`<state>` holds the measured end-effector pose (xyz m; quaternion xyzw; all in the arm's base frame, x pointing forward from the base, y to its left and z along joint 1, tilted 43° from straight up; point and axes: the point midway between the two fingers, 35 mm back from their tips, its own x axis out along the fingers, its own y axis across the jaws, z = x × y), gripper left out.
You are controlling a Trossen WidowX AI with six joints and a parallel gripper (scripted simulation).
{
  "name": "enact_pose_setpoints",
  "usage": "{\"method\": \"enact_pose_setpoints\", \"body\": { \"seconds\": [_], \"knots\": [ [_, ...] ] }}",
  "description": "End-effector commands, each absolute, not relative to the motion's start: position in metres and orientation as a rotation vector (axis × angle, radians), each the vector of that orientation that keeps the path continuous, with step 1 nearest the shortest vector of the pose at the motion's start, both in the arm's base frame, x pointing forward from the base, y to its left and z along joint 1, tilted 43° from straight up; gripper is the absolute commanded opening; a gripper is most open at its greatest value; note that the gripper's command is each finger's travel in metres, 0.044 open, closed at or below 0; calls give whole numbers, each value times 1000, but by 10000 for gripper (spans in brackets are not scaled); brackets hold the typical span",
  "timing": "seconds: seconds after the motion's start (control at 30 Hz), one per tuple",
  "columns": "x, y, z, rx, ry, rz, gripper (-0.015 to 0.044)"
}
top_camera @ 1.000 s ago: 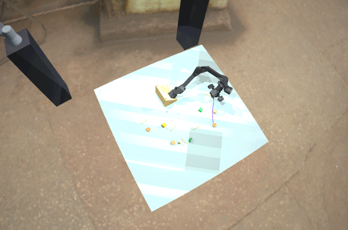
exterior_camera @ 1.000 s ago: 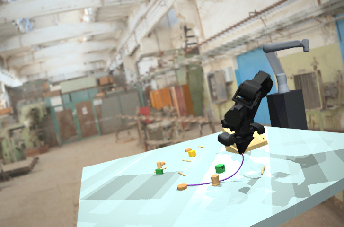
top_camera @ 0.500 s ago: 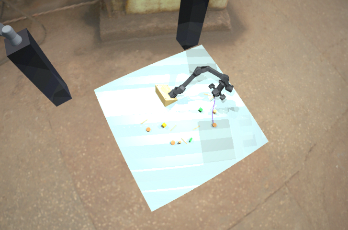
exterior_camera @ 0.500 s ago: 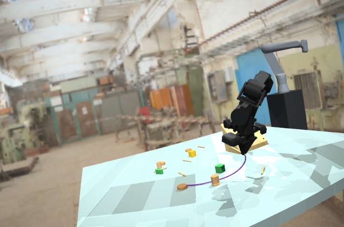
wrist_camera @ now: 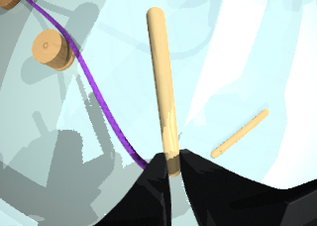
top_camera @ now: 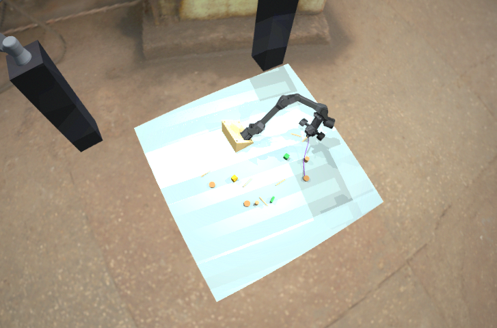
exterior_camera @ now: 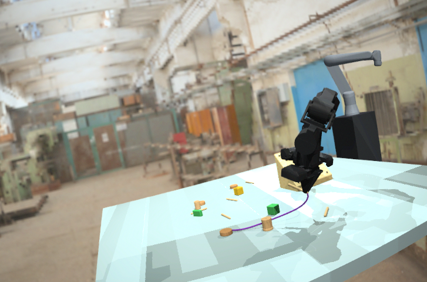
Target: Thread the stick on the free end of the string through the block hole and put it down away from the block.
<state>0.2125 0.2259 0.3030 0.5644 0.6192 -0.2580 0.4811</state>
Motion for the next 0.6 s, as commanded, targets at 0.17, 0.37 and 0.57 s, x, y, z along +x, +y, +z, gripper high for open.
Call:
{"method": "enact_pose_setpoints", "body": {
  "seconds": [0.17,0.37,0.57],
  "knots": [
    [213,235,311,1336,1498,-551,0],
    [214,238,307,1350,1527,-533,0],
    [215,242,301,1377,1578,-500,0]
  ]
}}
